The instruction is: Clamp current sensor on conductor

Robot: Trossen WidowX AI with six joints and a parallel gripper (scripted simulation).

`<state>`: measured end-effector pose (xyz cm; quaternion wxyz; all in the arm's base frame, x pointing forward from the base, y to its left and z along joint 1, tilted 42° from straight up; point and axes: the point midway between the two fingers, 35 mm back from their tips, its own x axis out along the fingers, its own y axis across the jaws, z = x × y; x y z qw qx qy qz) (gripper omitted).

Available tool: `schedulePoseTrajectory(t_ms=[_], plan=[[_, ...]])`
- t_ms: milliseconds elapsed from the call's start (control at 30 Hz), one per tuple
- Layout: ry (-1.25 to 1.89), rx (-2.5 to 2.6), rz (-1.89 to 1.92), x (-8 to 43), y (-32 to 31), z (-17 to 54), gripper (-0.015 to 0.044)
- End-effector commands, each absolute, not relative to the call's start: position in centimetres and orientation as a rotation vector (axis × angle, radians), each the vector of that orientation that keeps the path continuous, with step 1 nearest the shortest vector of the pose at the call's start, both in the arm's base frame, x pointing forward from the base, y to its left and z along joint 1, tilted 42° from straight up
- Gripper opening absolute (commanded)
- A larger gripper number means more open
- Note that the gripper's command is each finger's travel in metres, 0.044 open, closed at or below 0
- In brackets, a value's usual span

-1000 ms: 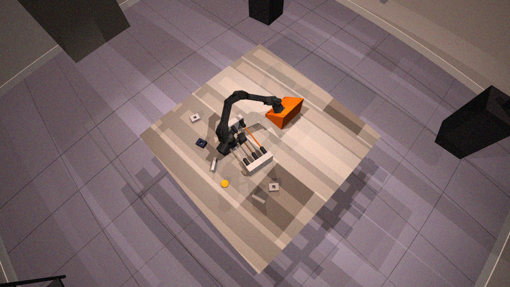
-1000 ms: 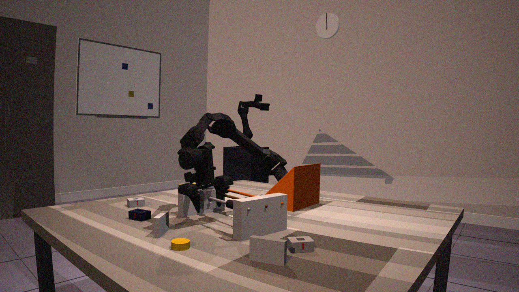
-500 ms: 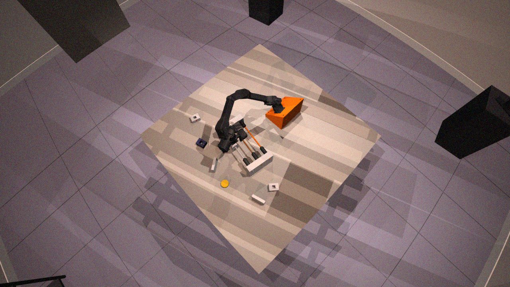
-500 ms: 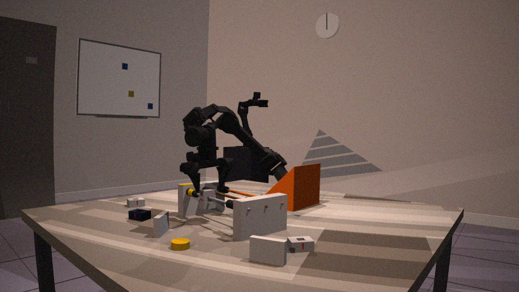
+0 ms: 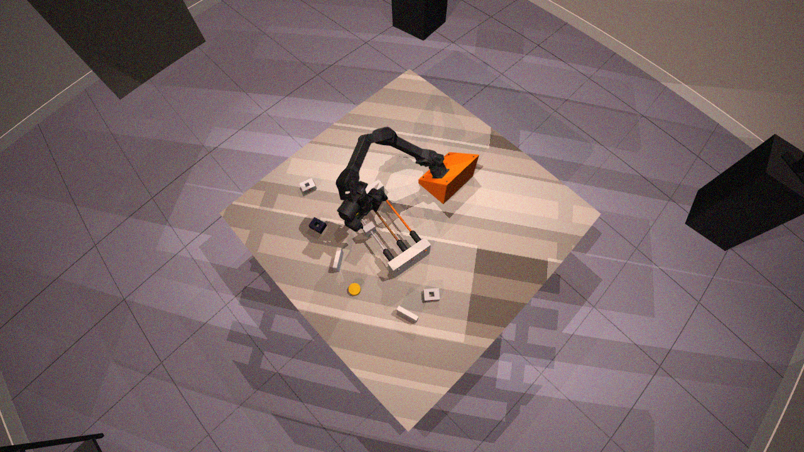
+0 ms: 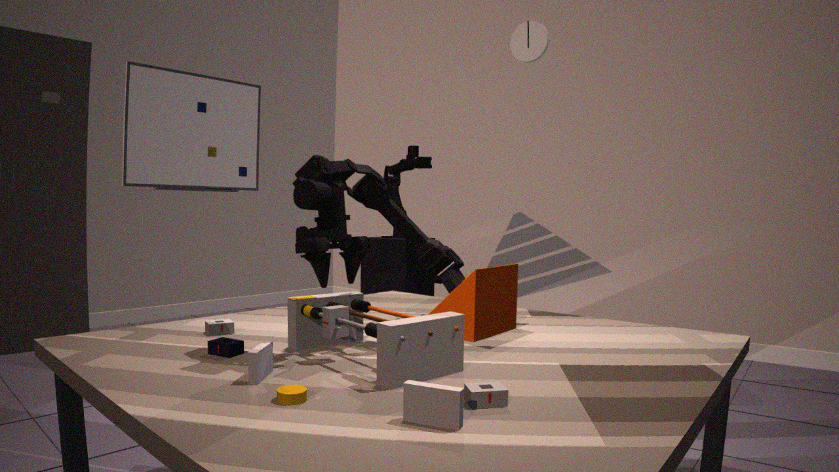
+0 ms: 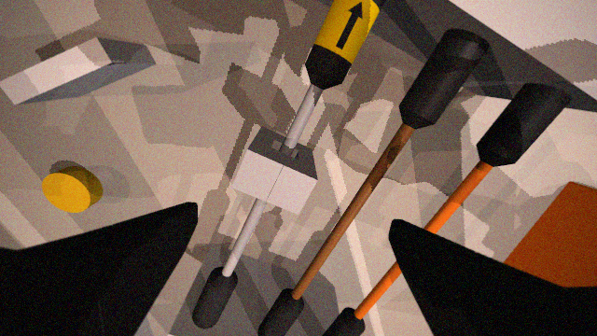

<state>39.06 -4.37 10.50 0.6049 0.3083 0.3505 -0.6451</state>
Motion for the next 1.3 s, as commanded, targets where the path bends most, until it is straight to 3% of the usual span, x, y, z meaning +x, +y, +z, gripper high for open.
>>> schedulePoseTrajectory(t_ms=[0, 300, 633, 900, 1267], plan=[[1.014, 0.612, -1.249, 37.7, -5.3, 12.5, 0.0440], [1.254, 0.234, -0.612, 34.2, -7.1, 14.9, 0.0440], [1.144, -0.303, -0.029, 30.6, -8.0, 16.7, 0.0440], [0.984, -0.714, 0.232, 28.7, -8.0, 17.3, 0.0440], [0.976, -0.733, 0.241, 28.6, -8.0, 17.4, 0.0440]])
